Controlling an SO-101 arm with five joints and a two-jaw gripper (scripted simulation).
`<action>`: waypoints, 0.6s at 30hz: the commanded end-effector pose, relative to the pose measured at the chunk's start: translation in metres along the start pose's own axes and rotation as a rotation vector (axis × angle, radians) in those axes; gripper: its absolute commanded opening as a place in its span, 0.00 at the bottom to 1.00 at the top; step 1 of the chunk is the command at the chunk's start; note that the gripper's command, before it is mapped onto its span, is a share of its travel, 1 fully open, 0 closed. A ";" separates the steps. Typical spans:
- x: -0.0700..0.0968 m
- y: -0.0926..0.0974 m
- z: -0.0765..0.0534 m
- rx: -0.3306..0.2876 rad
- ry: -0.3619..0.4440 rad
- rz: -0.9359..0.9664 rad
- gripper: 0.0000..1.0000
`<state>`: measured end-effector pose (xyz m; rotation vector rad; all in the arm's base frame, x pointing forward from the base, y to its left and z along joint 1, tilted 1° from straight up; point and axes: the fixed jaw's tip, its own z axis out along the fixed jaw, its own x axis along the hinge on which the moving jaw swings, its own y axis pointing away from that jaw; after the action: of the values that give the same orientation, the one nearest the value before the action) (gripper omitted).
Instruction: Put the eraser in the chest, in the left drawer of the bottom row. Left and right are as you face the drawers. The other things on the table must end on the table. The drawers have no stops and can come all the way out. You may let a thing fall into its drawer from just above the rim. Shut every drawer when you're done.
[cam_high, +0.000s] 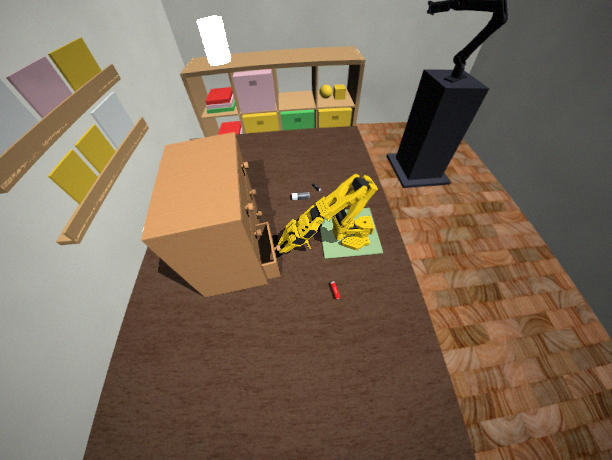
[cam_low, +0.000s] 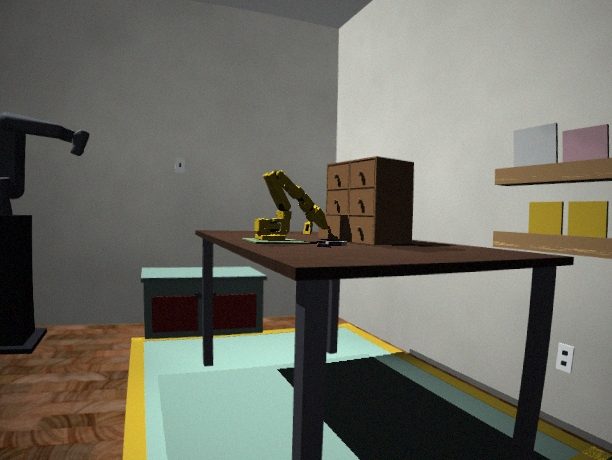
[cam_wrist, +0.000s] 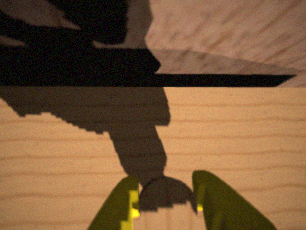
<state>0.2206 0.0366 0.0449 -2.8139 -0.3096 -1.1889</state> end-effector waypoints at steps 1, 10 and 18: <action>0.001 0.000 -0.004 0.001 0.018 0.010 0.00; -0.002 -0.001 -0.007 0.002 0.018 0.009 0.00; -0.003 -0.001 -0.008 0.002 0.018 0.009 0.00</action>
<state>0.2141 0.0356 0.0458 -2.8107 -0.3110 -1.1944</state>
